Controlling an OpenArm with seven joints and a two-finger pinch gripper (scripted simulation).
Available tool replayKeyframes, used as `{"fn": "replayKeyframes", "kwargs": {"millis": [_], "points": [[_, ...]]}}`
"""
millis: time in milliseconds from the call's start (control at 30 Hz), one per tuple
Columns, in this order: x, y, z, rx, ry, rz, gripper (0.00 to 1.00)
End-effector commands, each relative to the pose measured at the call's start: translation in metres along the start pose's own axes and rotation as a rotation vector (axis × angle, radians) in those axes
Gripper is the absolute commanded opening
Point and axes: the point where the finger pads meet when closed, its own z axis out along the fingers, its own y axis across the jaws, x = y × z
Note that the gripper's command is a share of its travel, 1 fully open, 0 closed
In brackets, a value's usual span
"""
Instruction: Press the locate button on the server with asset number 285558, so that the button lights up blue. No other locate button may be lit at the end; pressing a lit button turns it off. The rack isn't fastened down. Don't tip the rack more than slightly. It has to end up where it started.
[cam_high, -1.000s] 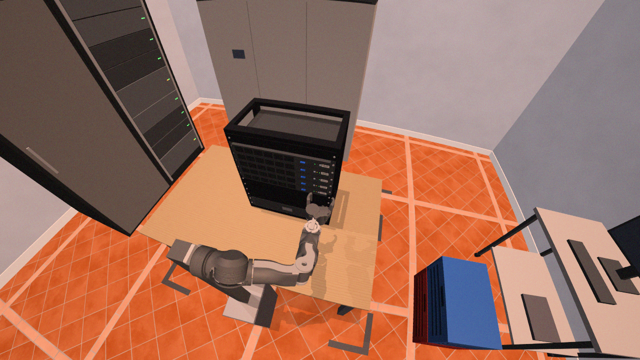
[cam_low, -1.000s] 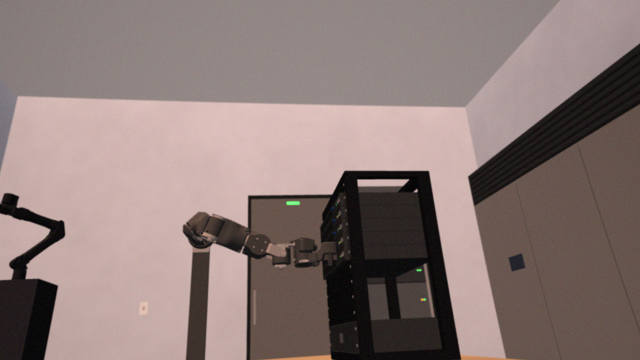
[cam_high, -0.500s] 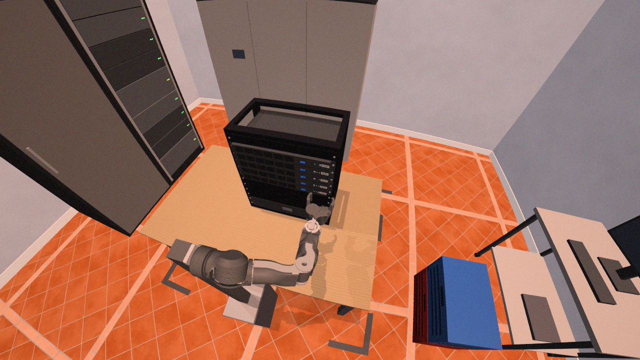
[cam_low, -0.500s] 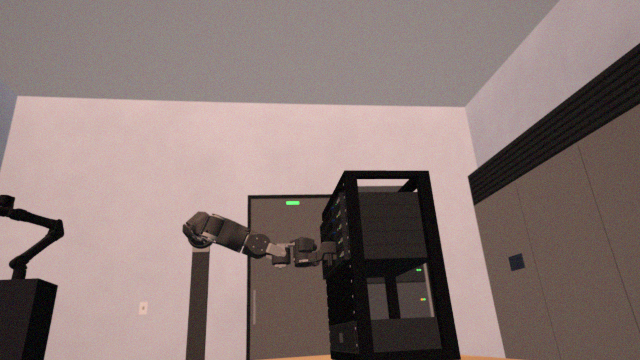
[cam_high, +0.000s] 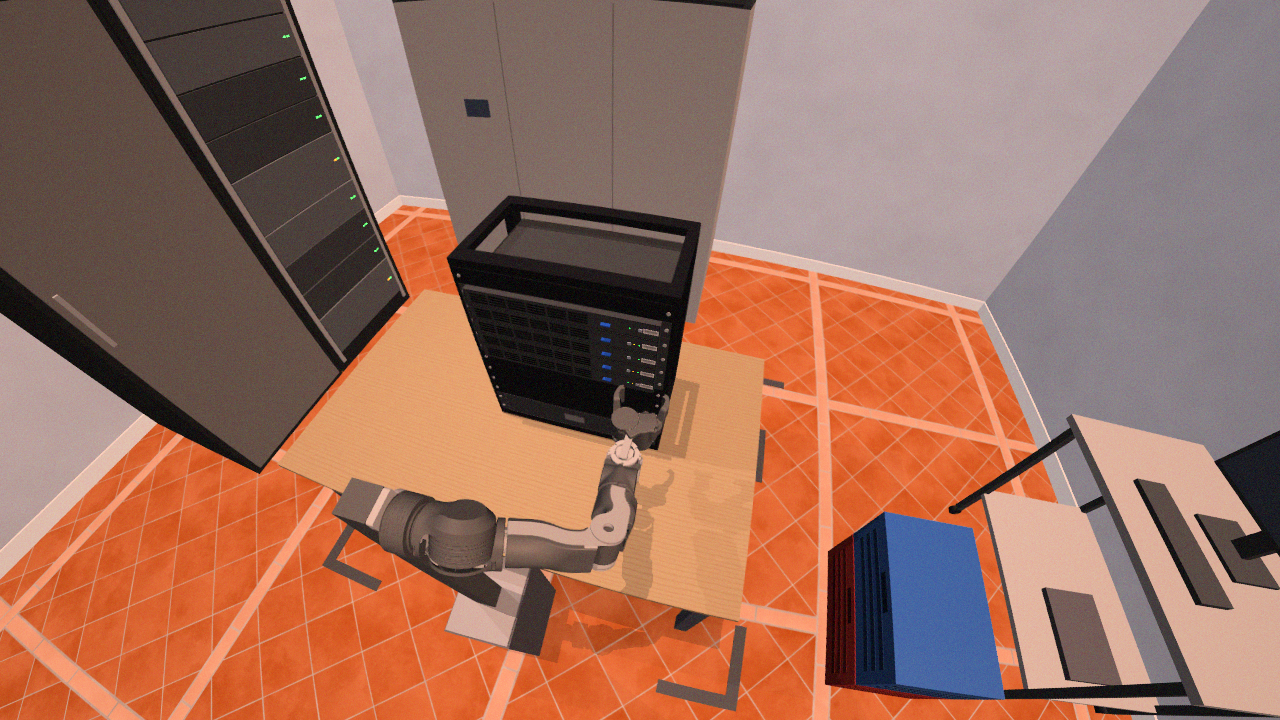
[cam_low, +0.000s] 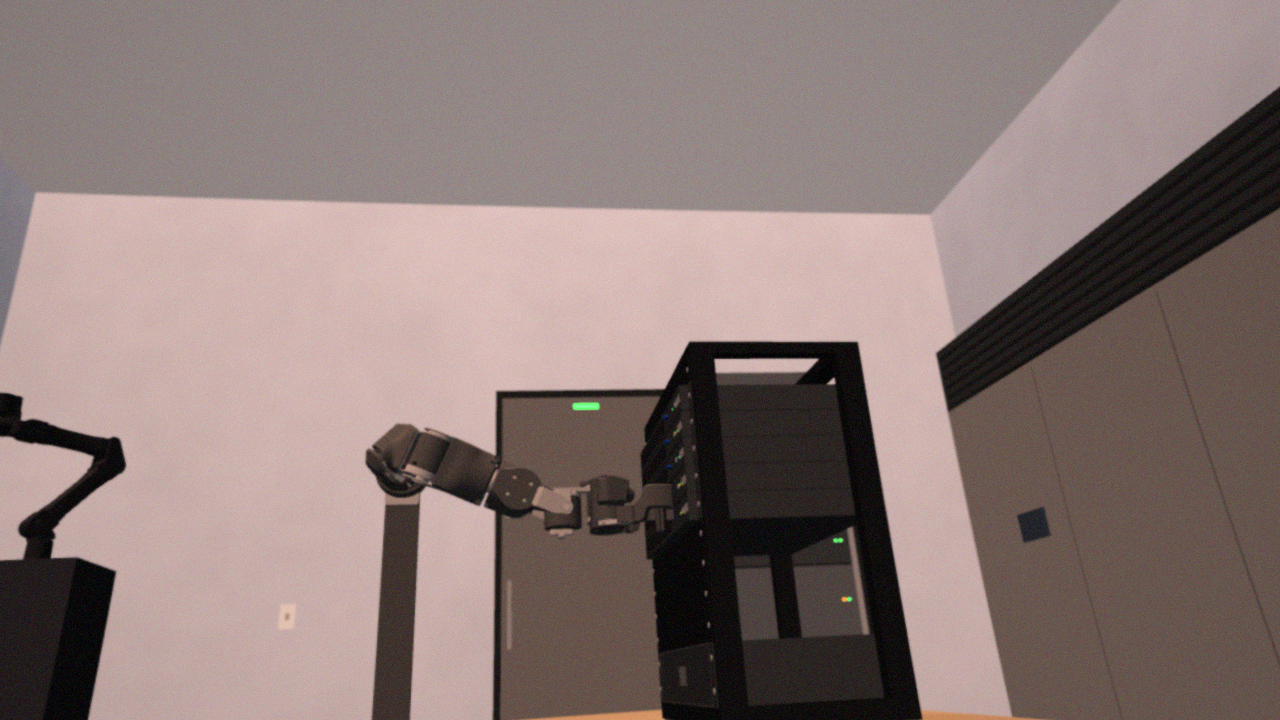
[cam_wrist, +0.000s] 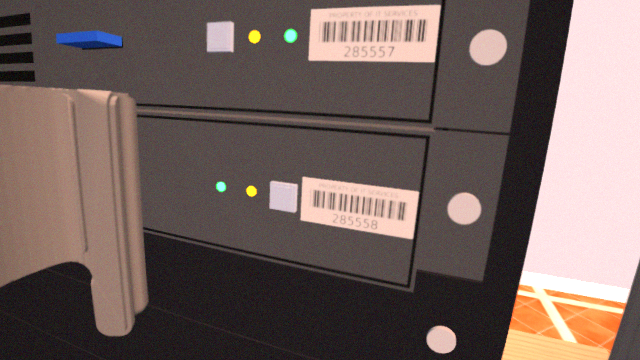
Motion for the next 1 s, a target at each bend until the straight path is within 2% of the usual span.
{"fn": "replayKeyframes", "kwargs": {"millis": [0,267,967], "points": [[0.003,-0.001,0.001,0.006,0.005,0.0,0.6],[0.002,-0.001,-0.005,0.006,0.005,0.0,0.6],[0.002,-0.001,-0.047,0.006,0.005,0.0,0.6]]}}
